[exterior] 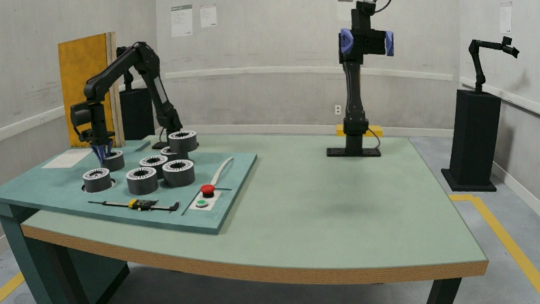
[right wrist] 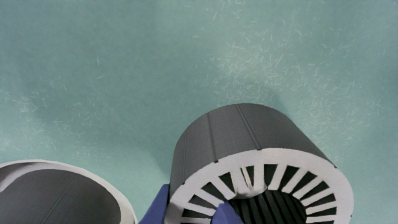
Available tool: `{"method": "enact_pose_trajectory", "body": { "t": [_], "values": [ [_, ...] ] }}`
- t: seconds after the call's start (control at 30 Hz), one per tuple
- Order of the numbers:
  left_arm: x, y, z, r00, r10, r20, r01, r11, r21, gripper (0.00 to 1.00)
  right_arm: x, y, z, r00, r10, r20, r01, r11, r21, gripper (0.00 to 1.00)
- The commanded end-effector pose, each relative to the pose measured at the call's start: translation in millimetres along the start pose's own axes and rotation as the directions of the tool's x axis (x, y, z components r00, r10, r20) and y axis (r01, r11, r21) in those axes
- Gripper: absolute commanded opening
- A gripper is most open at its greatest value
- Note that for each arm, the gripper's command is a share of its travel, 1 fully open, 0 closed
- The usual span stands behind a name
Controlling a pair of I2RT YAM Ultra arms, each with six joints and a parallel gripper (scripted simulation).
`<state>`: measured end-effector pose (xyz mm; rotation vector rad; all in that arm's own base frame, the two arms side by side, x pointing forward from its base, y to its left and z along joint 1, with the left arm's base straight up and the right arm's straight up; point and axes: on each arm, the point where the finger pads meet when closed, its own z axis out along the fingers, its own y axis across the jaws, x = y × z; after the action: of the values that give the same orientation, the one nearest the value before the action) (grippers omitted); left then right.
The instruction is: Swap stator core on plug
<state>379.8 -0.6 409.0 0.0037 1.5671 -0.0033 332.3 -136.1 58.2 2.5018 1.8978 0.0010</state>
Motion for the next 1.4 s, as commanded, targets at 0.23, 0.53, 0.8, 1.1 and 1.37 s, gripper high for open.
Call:
{"method": "enact_pose_trajectory", "body": {
  "t": [0.23, 0.53, 0.8, 1.1, 1.37],
  "values": [
    [-13.3, 0.2, -9.1, 0.999, 0.006, 0.032, -0.006, 1.0, -0.004, 1.0, -3.5, 5.3, -48.9, 1.0, -0.009, 0.023, 0.01, 0.999, -0.05, 0.0],
    [-13.3, 0.2, -9.1, 0.999, 0.006, 0.032, -0.006, 1.0, -0.004, 1.0, -6.7, 11.6, -67.0, 1.0, 0.008, 0.025, -0.006, 0.997, -0.076, 0.0],
    [-13.3, 0.2, -9.1, 0.999, 0.006, 0.032, -0.006, 1.0, -0.004, 1.0, -6.3, 9.9, -74.0, 1.0, -0.004, 0.027, 0.006, 0.996, -0.085, 0.0],
    [-13.3, 0.2, -9.1, 0.999, 0.006, 0.032, -0.006, 1.0, -0.004, 1.0, -11.8, 7.2, -76.4, 0.999, 0.025, 0.026, -0.023, 0.996, -0.089, 0.0],
    [-13.3, 0.2, -9.1, 0.999, 0.006, 0.032, -0.006, 1.0, -0.004, 1.0, -25.5, -22.2, -62.4, 0.995, 0.095, 0.017, -0.094, 0.995, -0.03, 0.0]
  ]
}}
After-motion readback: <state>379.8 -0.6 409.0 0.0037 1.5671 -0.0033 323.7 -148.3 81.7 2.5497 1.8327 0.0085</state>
